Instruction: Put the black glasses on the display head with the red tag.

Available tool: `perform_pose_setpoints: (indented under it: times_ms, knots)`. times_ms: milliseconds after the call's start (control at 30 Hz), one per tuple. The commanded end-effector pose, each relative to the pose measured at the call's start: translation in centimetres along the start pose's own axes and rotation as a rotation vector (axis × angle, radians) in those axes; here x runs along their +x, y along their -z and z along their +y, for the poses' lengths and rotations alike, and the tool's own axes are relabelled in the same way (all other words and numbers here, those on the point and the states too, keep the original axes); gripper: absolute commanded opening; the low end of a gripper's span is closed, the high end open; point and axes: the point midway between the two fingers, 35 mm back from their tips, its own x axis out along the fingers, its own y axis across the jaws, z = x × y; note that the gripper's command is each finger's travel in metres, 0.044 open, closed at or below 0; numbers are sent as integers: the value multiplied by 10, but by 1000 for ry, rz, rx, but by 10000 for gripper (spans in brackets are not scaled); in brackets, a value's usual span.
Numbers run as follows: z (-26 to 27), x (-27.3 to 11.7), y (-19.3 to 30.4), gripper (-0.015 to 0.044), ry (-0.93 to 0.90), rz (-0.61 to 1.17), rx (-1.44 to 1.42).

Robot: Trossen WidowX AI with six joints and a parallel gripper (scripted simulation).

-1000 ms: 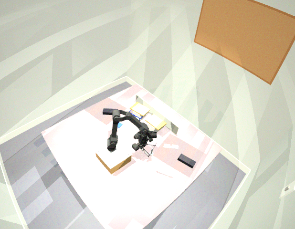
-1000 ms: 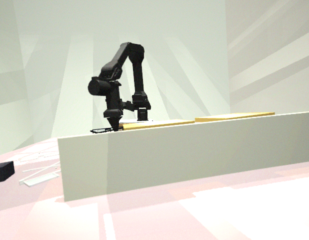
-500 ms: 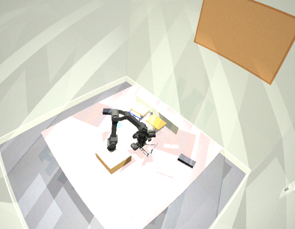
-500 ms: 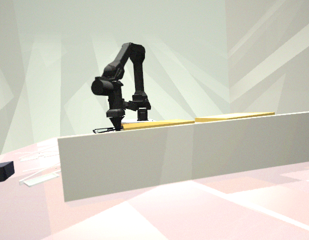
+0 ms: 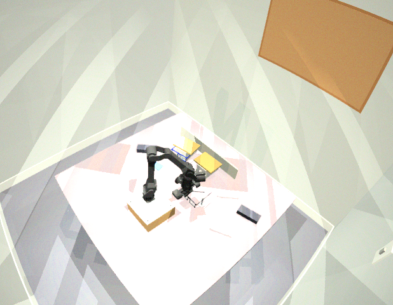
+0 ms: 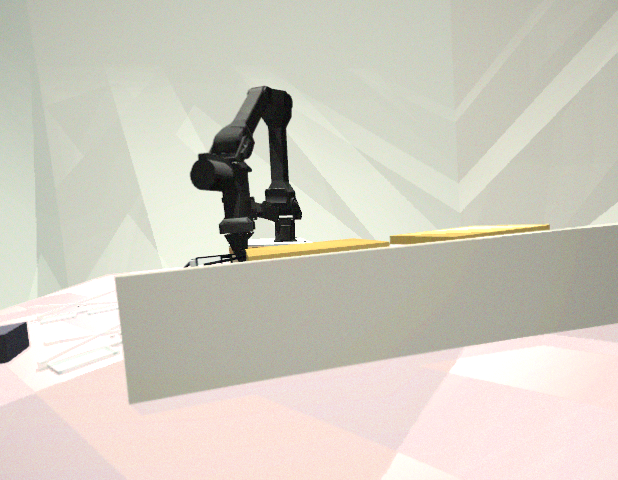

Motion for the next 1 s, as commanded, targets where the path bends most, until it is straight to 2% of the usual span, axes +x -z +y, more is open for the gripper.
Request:
perform_pose_setpoints:
  times_ms: [0,967]
  knots:
    - [0,-2,-4,0,10,1,2]
    - [1,-2,-5,0,10,1,2]
